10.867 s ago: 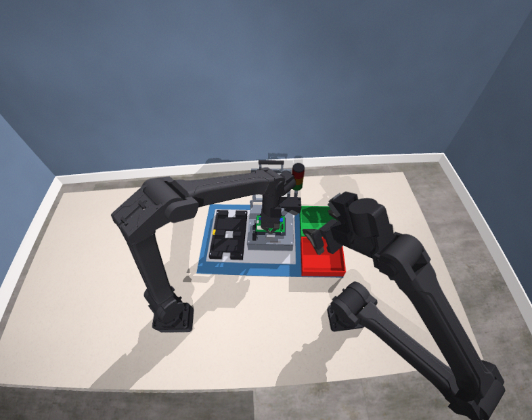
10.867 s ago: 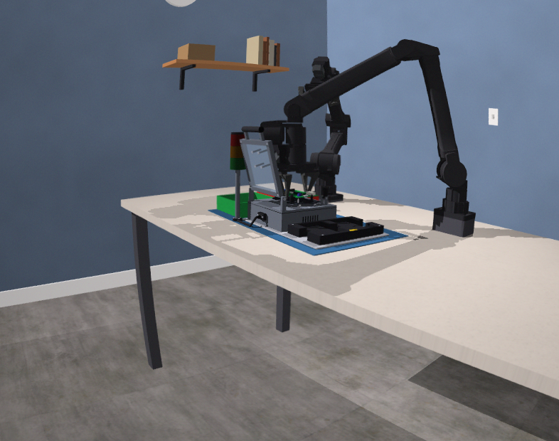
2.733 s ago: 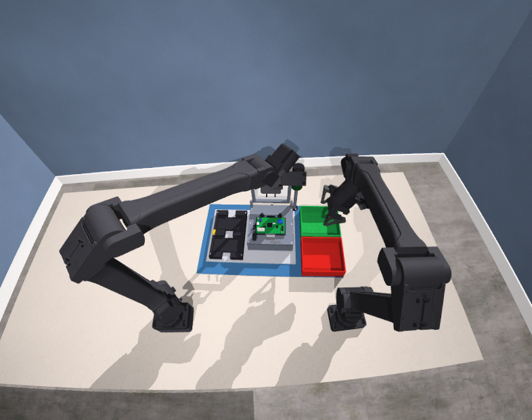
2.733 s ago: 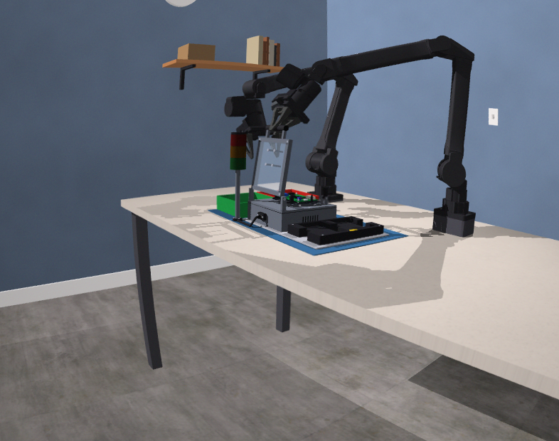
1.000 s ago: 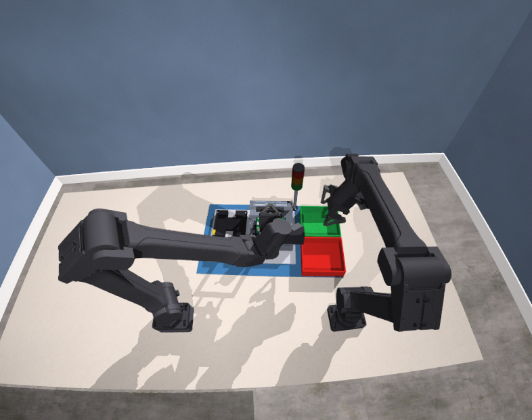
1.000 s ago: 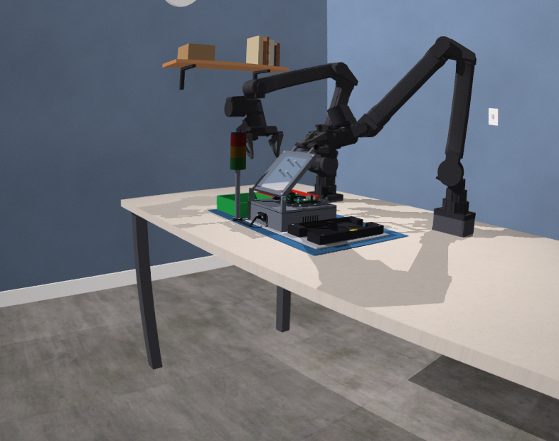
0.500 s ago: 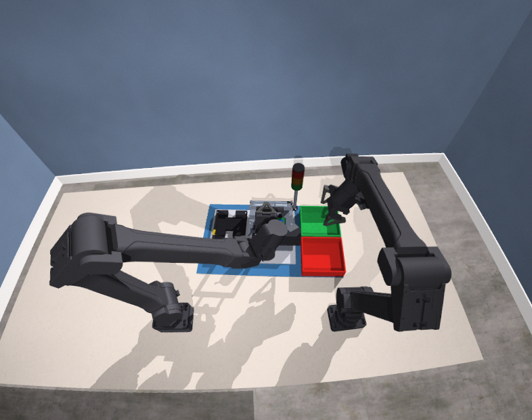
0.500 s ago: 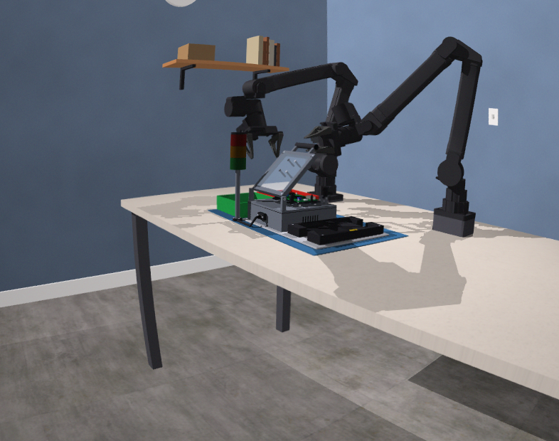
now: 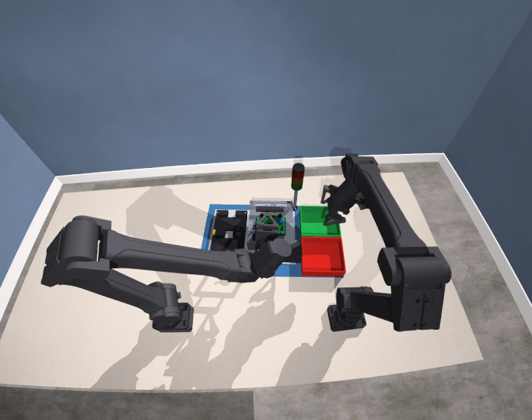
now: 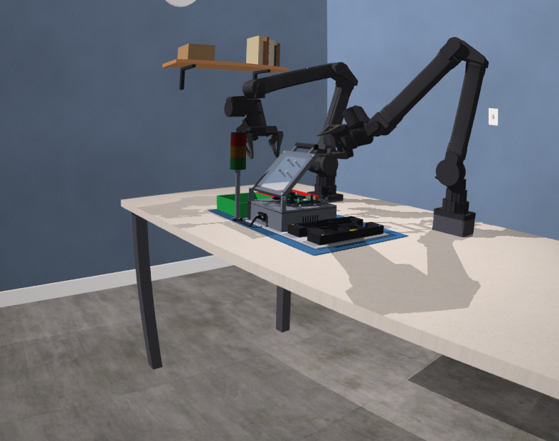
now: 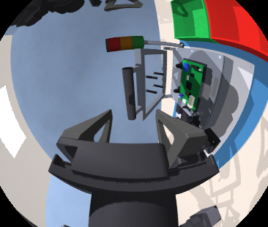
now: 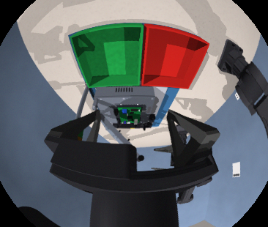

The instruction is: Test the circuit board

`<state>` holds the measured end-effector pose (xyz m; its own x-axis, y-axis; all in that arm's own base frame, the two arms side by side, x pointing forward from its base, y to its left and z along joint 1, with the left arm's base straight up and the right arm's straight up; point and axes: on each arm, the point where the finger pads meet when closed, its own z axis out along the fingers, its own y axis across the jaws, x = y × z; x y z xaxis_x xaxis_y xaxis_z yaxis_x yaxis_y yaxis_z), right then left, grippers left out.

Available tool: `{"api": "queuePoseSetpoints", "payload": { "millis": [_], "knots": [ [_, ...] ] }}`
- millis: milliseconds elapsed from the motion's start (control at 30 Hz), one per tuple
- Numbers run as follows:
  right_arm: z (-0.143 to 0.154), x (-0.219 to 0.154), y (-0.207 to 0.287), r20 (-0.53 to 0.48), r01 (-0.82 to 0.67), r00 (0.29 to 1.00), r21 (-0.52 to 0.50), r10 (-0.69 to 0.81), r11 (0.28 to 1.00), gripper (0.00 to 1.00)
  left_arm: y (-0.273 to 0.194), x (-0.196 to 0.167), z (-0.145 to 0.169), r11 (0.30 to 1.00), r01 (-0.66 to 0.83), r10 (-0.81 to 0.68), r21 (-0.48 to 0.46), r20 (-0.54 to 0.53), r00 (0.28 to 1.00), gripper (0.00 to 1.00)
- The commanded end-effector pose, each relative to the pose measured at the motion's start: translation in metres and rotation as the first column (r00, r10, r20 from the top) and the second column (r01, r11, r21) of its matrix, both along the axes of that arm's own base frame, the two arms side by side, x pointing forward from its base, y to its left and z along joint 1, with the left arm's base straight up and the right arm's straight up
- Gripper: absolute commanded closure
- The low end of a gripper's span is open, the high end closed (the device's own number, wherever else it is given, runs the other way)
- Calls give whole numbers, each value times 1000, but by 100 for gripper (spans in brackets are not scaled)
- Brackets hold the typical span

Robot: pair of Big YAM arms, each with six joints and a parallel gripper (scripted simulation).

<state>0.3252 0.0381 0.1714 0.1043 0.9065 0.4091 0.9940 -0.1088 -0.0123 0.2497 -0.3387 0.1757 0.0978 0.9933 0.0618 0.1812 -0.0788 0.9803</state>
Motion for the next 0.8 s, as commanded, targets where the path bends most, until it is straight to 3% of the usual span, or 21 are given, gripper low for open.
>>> {"api": "queuePoseSetpoints", "payload": {
  "millis": [0, 100, 167, 200, 333, 467, 533, 767],
  "knots": [
    [11, 11, -2, 21, 16, 1000, -1, -16, 1000, 0, -12, 14, 31, 994, -36, 38, -102, 14, 999, 36],
    [11, 11, -2, 21, 16, 1000, -1, -16, 1000, 0, -14, 15, 32, 994, -36, 37, -104, 15, 999, 36],
    [11, 11, -2, 21, 16, 1000, -1, -16, 1000, 0, -23, 7, 46, 990, -5, 8, -138, 22, 1000, 59],
    [11, 11, -2, 21, 16, 1000, -1, -16, 1000, 0, -31, 5, 58, 984, 15, -10, -179, 30, 999, 62],
    [11, 11, -2, 21, 16, 1000, -1, -16, 1000, 0, -43, 21, 60, 983, 19, -24, -181, -23, 999, 62],
    [11, 11, -2, 21, 16, 1000, -1, -16, 1000, 0, -64, 46, 56, 990, 45, -66, -134, -158, 985, 62],
    [11, 11, -2, 21, 16, 1000, -1, -16, 1000, 0, -64, 46, 56, 990, 45, -66, -134, -158, 985, 62],
    [11, 11, -2, 21, 16, 1000, -1, -16, 1000, 0, -59, 86, 55, 997, 34, -65, -71, -505, 861, 62]
  ]
}}
